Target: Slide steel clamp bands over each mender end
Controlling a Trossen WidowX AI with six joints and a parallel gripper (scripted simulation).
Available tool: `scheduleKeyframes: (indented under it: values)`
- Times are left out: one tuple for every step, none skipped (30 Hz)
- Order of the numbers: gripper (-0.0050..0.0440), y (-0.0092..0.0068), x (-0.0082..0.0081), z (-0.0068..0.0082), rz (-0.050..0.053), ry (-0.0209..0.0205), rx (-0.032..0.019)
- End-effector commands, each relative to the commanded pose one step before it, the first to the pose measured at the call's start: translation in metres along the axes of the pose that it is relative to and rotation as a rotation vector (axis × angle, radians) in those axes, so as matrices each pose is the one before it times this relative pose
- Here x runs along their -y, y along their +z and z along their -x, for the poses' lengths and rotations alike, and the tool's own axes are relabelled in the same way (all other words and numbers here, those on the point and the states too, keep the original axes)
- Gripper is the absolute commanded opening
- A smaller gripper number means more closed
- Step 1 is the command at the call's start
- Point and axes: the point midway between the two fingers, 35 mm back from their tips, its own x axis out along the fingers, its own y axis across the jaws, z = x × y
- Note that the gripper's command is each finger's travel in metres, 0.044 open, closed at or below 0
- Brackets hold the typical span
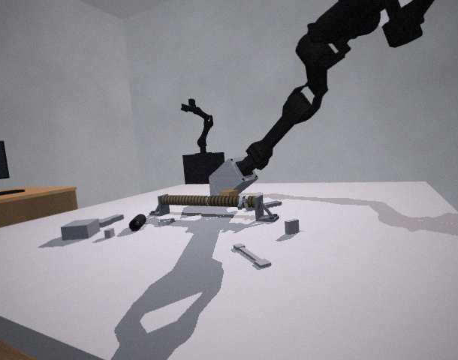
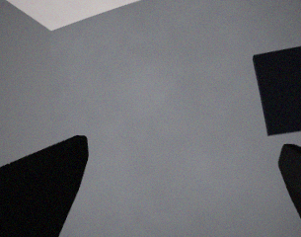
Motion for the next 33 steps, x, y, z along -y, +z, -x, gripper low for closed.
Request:
scheduleKeyframes:
  values:
    - [0.0400,0.00000,0.00000,0.00000,0.0000,0.00000,0.00000]
    - [0.0400,0.00000,0.00000,0.00000,0.0000,0.00000,0.00000]
    - [0.0400,0.00000,0.00000,0.00000,0.0000,0.00000,0.00000]
    - [0.0400,0.00000,0.00000,0.00000,0.0000,0.00000,0.00000]
    - [0.0400,0.00000,0.00000,0.00000,0.0000,0.00000,0.00000]
    - [0.0400,0.00000,0.00000,0.00000,0.0000,0.00000,0.00000]
    - [0.0400,0.00000,0.00000,0.00000,0.0000,0.00000,0.00000]
    - [0.0400,0.00000,0.00000,0.00000,0.0000,0.00000,0.00000]
    - [0.0400,0.00000,0.00000,0.00000,0.0000,0.00000,0.00000]
    - [0.0400,0.00000,0.00000,0.00000,0.0000,0.00000,0.00000]
    - [0.0400,0.00000,0.00000,0.00000,0.0000,0.00000,0.00000]
    - [0.0400,0.00000,0.00000,0.00000,0.0000,0.00000,0.00000]
    - [0.0400,0.00000,0.00000,0.00000,0.0000,0.00000,0.00000]
    - [0.0400,0.00000,0.00000,0.00000,0.0000,0.00000,0.00000]
    - [0.0400,0.00000,0.00000,0.00000,0.0000,0.00000,0.00000]
    - [0.0400,0.00000,0.00000,0.00000,0.0000,0.00000,0.00000]
    - [0.0400,0.00000,0.00000,0.00000,0.0000,0.00000,0.00000]
    - [0.0424,0.00328,-0.00043,0.00069,-0.0064,-0.00009,0.01063]
    - [0.0440,0.00979,-0.00150,0.00220,-0.0189,0.00030,0.03192]
    - [0.0440,0.01629,-0.00281,0.00374,-0.0319,0.00178,0.05305]
    - [0.0440,0.02296,-0.00456,0.00529,-0.0449,0.00474,0.07457]
    - [0.0440,0.02887,-0.00648,0.00643,-0.0542,0.00840,0.09341]
    - [0.0440,0.01539,-0.00381,0.00275,-0.0262,0.00468,0.04955]
    - [0.0440,0.01539,-0.00398,0.00257,-0.0255,0.00499,0.04946]
    - [0.0440,0.01787,-0.00487,0.00288,-0.0297,0.00648,0.05727]
    - [0.0440,0.01894,-0.00541,0.00284,-0.0312,0.00740,0.06055]
    - [0.0440,0.01927,-0.00587,0.00270,-0.0325,0.00838,0.06147]
    - [0.0440,0.01948,-0.00634,0.00253,-0.0340,0.00939,0.06199]
    - [0.0440,0.01943,-0.00675,0.00234,-0.0353,0.01033,0.06172]
    - [0.0440,0.01935,-0.00716,0.00214,-0.0367,0.01125,0.06137]
    - [0.0440,0.01909,-0.00751,0.00192,-0.0378,0.01202,0.06052]
    - [0.0440,0.01889,-0.00787,0.00171,-0.0390,0.01278,0.05986]
    - [0.0440,0.00000,0.00000,0.00000,0.0000,0.00000,0.00000]
